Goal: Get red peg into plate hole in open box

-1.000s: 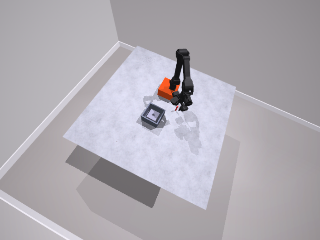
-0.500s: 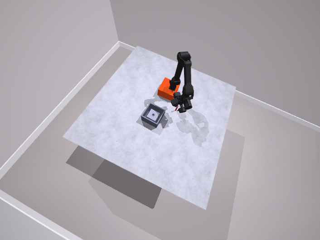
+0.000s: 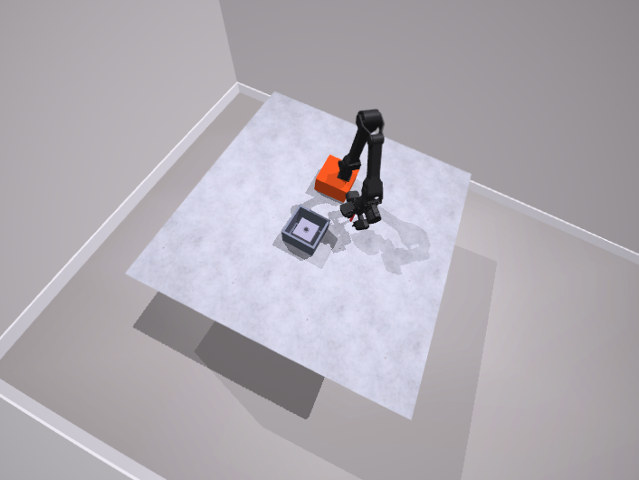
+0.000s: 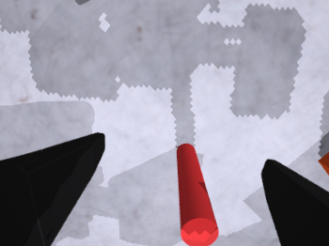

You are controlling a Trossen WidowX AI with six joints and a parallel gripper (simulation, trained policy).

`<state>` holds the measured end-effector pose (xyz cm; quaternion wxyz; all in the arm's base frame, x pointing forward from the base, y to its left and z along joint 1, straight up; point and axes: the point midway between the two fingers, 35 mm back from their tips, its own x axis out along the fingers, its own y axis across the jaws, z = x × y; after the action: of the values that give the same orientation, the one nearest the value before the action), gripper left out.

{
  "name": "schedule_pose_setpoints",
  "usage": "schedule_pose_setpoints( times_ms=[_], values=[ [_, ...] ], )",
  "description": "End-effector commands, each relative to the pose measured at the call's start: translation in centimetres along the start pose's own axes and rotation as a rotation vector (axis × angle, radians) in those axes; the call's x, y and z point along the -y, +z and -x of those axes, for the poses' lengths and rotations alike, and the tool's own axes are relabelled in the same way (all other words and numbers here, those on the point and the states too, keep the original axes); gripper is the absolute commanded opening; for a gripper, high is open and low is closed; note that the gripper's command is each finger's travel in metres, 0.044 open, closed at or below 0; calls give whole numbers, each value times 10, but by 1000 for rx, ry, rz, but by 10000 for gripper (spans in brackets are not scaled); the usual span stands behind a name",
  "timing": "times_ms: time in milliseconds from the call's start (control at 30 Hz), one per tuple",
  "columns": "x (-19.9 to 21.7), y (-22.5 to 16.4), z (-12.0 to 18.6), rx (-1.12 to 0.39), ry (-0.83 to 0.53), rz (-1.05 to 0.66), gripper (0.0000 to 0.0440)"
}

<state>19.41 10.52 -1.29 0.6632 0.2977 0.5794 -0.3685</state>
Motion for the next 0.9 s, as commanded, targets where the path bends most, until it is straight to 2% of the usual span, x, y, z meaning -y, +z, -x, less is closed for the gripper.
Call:
schedule_pose_setpoints(
  times_ms=[0, 500, 867],
  values=[
    [3, -5, -11, -8, -1, -17, 373],
    [5, -11, -17, -106, -44, -25, 0],
    [-3, 13, 6, -7, 10, 35, 0]
  ],
)
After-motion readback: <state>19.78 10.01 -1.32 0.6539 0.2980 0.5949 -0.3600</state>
